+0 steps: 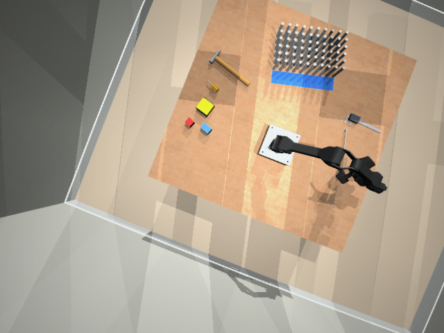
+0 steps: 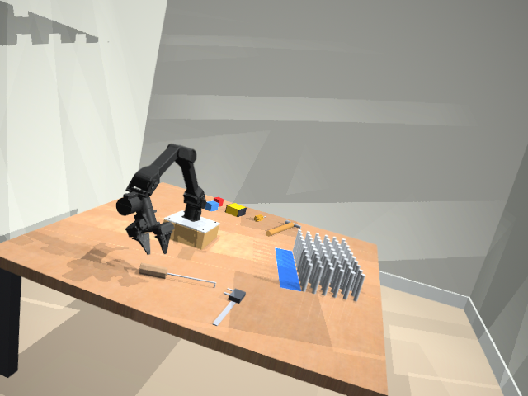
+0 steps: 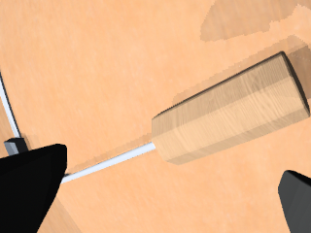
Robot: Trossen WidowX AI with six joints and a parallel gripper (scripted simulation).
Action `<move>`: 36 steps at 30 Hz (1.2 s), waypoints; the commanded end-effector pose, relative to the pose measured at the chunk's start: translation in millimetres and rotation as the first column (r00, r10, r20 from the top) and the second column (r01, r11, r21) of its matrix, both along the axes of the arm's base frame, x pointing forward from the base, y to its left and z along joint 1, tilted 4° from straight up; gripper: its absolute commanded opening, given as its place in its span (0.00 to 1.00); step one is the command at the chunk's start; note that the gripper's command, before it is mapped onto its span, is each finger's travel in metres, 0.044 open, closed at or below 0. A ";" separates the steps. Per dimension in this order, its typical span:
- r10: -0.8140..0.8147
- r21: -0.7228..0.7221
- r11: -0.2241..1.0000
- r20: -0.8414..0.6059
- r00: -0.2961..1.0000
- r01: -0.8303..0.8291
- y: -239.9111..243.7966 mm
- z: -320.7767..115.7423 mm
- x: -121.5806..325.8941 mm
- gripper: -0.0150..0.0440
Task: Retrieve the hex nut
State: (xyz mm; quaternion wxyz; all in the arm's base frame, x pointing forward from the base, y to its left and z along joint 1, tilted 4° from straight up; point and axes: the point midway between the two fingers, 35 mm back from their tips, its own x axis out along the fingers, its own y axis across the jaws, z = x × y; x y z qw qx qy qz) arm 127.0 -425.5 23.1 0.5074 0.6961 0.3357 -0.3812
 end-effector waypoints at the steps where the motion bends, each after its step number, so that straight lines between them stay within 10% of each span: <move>1: -0.614 0.411 0.705 -0.054 0.788 0.578 0.0 3.3 -7.6 1.00; 22: -0.614 0.411 0.705 -0.054 0.788 0.578 0.0 3.3 -7.6 1.00; 28: -0.614 0.411 0.705 -0.054 0.788 0.578 0.0 3.3 -7.6 0.73; 36: -0.614 0.411 0.705 -0.054 0.788 0.578 0.0 3.3 -7.6 0.73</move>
